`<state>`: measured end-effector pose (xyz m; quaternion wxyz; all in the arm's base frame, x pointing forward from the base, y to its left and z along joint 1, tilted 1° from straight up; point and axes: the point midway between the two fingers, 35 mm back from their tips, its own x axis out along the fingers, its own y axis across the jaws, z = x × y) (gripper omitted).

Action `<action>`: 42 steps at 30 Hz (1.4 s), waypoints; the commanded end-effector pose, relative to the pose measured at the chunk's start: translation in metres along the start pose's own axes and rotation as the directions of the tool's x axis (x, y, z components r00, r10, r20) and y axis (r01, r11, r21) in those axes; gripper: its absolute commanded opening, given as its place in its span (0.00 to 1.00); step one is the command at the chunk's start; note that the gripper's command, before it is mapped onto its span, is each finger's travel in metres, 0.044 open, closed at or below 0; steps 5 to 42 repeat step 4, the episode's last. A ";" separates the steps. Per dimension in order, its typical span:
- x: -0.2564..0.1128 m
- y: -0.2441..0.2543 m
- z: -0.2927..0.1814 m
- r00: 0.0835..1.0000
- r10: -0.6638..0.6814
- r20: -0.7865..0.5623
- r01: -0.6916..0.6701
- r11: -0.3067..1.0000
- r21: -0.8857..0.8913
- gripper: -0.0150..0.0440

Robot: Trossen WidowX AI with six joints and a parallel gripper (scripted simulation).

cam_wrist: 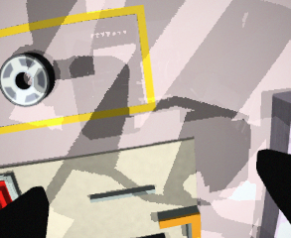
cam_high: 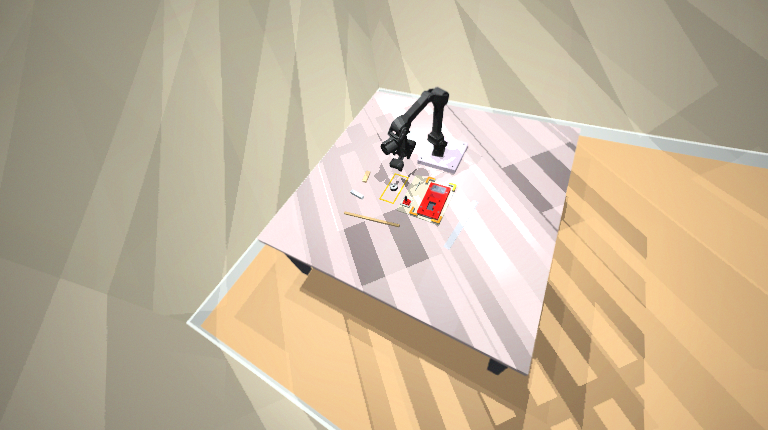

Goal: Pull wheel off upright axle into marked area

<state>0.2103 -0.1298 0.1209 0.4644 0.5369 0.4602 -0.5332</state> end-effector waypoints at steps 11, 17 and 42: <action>0.000 -0.001 0.000 1.000 -0.004 0.002 0.004 1.000 -0.003 1.00; 0.000 -0.001 0.000 1.000 -0.004 0.002 0.004 1.000 -0.003 1.00; 0.000 -0.001 0.000 1.000 -0.004 0.002 0.004 1.000 -0.003 1.00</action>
